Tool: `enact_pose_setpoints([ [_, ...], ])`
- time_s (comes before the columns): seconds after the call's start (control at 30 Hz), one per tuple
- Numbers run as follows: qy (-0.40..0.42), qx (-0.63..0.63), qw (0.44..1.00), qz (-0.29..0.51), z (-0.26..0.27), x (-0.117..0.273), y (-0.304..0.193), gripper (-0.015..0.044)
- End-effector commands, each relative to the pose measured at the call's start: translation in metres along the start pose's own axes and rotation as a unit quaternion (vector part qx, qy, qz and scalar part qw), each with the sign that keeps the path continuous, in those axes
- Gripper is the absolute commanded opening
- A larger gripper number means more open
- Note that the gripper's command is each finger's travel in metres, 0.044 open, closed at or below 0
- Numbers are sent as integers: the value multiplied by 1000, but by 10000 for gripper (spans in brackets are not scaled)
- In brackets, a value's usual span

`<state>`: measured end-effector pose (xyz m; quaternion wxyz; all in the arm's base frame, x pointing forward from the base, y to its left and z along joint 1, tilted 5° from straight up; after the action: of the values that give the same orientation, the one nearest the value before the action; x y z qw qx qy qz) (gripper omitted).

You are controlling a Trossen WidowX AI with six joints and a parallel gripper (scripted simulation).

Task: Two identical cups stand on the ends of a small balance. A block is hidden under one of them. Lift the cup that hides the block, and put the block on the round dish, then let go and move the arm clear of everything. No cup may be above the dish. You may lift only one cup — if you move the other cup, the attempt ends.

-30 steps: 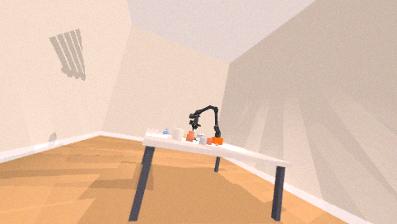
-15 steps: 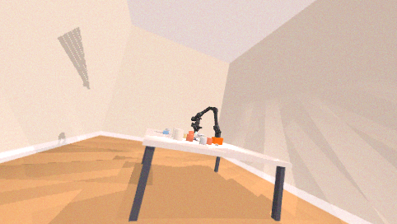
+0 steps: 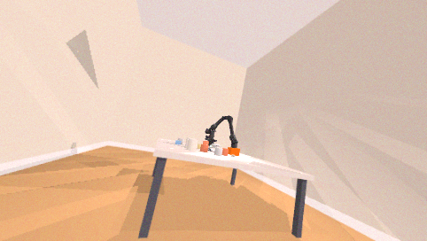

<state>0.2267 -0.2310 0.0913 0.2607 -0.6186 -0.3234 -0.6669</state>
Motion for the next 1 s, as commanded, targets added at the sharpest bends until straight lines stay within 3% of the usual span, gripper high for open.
enact_pose_setpoints([
  [0.0, 1, 1, 1000, -1, 0, -3, -1, 0],
  [0.4, 1, 1, 1000, -1, 0, -21, -1, 0],
  [0.97, -6, 7, 1000, -10, 0, -11, 2, 440],
])
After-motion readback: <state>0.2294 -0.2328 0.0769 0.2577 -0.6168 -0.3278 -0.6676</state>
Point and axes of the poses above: the point midway between the two fingers, 35 mm back from their tips, its own x axis back along the fingers, its own z axis across the jaws, y = z × x, the point moved 7 cm from there along x, back along the fingers, and after that the axes turned 14 degrees about x, right-handed, at the moved point
